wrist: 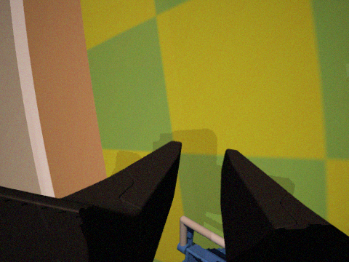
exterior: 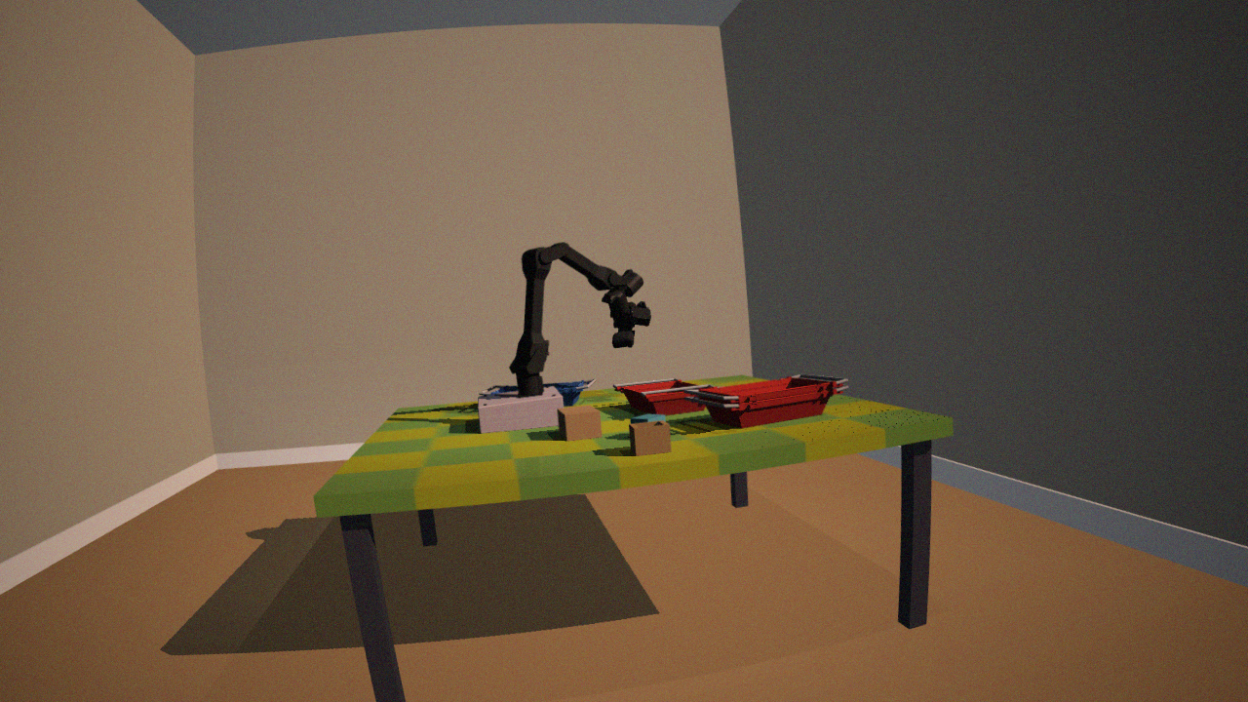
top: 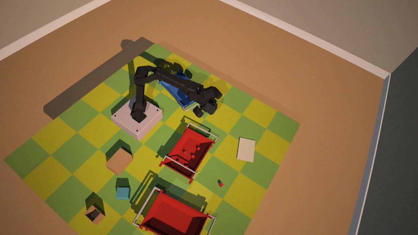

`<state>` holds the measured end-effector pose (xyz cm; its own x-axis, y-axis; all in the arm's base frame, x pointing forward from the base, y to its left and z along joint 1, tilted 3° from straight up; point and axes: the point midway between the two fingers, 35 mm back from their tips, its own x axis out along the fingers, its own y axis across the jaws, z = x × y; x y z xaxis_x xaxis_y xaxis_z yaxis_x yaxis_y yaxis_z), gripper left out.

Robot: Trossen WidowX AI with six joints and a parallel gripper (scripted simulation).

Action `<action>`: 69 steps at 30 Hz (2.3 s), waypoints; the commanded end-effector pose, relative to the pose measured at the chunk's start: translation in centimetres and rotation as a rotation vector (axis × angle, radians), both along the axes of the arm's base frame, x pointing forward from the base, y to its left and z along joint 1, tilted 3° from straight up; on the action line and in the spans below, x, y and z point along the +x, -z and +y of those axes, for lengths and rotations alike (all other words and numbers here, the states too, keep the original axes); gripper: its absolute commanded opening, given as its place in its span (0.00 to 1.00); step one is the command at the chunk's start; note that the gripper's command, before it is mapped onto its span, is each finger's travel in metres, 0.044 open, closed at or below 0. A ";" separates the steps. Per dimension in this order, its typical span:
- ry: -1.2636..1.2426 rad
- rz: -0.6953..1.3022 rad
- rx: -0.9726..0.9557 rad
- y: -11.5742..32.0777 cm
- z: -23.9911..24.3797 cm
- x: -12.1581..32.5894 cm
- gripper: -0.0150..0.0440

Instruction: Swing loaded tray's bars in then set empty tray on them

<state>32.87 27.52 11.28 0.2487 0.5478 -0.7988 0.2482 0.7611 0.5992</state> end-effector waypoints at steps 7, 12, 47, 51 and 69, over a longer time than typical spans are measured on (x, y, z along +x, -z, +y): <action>-0.459 0.139 -0.647 6.7 -9.0 2.4 0.39; -0.459 0.139 -0.647 6.7 -9.0 2.4 0.39; -0.459 0.140 -0.649 9.4 -11.6 2.7 0.39; -0.459 0.140 -0.649 9.1 -12.7 2.8 0.39; -0.458 0.140 -0.652 9.2 -16.3 3.6 0.39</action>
